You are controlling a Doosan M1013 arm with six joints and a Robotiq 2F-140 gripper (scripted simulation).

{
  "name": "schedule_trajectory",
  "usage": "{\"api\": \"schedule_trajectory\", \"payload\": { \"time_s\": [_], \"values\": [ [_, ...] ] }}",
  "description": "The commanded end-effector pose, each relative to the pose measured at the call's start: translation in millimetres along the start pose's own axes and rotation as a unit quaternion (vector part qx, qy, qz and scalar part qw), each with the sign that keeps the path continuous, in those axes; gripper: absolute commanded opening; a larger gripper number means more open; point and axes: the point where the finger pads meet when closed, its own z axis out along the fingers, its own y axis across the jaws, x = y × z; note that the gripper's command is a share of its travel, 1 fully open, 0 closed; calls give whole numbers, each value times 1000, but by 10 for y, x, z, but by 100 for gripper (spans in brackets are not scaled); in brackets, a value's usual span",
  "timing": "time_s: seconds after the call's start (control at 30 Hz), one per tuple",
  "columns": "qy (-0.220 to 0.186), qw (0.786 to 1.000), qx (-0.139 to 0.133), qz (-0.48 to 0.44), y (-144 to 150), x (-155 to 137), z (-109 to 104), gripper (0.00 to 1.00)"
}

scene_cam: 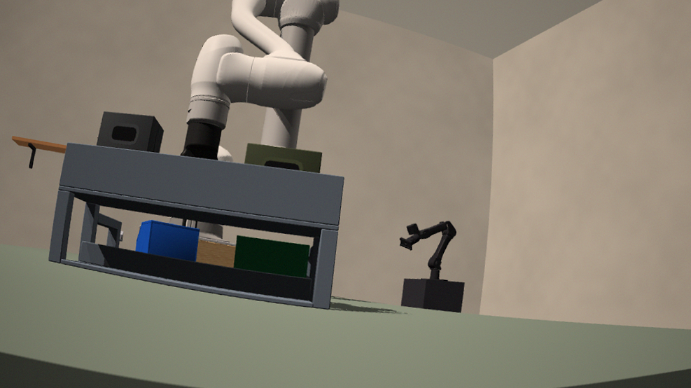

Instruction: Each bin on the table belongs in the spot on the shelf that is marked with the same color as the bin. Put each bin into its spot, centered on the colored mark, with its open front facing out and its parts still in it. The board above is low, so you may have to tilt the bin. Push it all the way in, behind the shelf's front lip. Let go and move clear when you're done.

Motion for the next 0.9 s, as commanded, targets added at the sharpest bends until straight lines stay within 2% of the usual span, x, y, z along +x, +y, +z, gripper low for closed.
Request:
{"api": "schedule_trajectory", "payload": {
  "time_s": [0.0, 0.87],
  "values": [
    [4, 1000, -1, -1, 23, 54, -45, 10],
    [5, 1000, -2, -2, 30, 74, -62, 10]
  ]
}}
